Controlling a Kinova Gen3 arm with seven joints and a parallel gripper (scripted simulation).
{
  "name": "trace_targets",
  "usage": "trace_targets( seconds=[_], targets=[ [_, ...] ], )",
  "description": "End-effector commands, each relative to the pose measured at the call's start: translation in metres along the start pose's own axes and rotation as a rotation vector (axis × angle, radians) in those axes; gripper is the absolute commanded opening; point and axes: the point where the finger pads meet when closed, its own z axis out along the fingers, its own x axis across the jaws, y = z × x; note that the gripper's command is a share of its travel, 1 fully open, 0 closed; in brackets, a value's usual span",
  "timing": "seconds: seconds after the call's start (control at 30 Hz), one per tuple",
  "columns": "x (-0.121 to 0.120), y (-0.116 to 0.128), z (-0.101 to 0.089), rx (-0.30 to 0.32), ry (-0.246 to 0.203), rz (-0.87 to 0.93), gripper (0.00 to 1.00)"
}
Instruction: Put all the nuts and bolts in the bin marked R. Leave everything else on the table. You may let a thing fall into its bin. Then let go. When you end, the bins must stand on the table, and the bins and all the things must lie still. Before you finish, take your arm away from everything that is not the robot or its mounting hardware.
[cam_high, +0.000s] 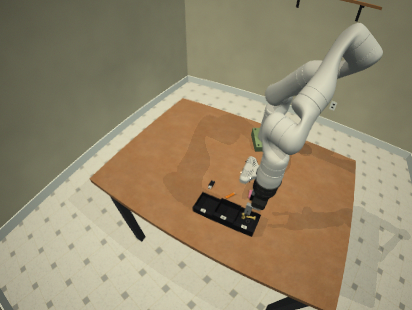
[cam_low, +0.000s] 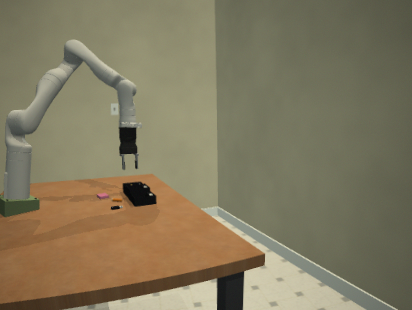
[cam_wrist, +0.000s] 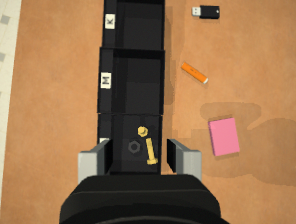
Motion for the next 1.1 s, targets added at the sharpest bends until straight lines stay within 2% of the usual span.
trace_targets(
  seconds=[0.0, 0.1, 0.17, 0.67, 0.8, 1.07],
  targets=[
    [-0.004, 0.007, -0.015, -0.012, -0.015, -0.011, 1.0],
    [-0.004, 0.007, -0.027, -0.012, -0.015, -0.011, 1.0],
    [-0.004, 0.007, -0.027, -0.012, -0.015, -0.011, 1.0],
    [-0.003, 0.006, -0.087, -0.012, -0.015, -0.011, 1.0],
    [-0.003, 0.006, -0.093, -0.012, -0.015, -0.011, 1.0],
    [-0.003, 0.006, -0.093, -0.012, -0.015, -0.011, 1.0]
  ],
)
